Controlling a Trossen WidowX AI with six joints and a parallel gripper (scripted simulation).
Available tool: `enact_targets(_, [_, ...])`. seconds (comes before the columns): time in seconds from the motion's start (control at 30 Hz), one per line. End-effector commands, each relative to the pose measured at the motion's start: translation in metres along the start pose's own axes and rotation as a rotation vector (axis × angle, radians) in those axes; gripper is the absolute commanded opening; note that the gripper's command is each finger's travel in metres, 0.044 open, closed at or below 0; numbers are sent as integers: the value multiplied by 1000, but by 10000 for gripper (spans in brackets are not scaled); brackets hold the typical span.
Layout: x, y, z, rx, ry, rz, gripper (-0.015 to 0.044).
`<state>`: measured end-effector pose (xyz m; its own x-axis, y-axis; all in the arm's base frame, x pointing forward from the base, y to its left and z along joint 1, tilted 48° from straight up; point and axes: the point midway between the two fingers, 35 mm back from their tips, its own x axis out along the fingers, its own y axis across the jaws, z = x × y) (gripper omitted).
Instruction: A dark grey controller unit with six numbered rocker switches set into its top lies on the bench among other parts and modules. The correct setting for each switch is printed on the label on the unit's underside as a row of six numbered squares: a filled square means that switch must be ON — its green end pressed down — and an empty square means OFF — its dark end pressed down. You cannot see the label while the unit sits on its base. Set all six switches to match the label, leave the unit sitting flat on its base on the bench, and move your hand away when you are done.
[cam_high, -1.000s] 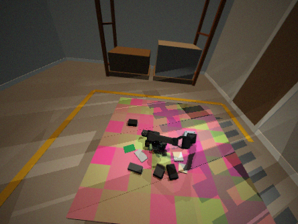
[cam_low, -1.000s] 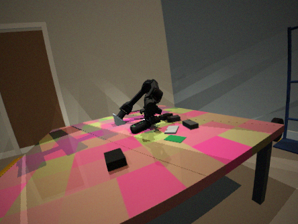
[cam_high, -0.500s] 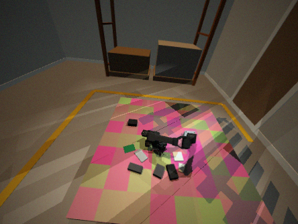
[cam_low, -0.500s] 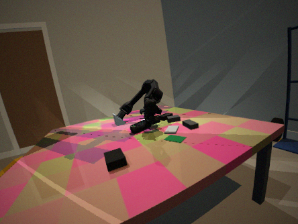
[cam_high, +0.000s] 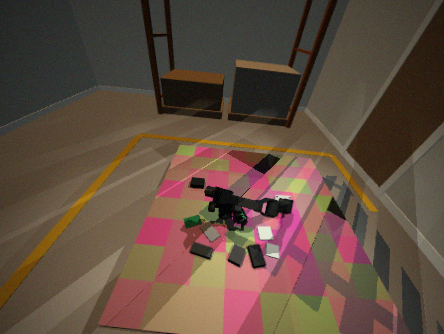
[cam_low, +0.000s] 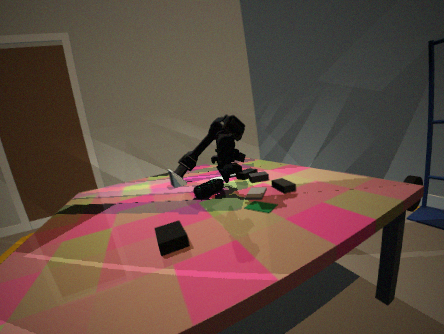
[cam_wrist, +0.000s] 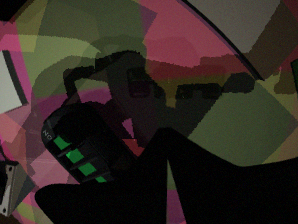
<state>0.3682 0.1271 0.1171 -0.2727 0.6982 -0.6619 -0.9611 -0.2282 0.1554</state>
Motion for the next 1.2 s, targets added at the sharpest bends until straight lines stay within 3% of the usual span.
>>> enact_targets(0.0, [-4,-5,0,23,6,-3,0])
enact_targets(0.33, [-11,23,-61,-168,-52,-150,0])
enact_targets(0.73, [6,92,-125,-441,-49,-389,0])
enact_targets(1.17, [16,108,-133,-497,-34,-440,0])
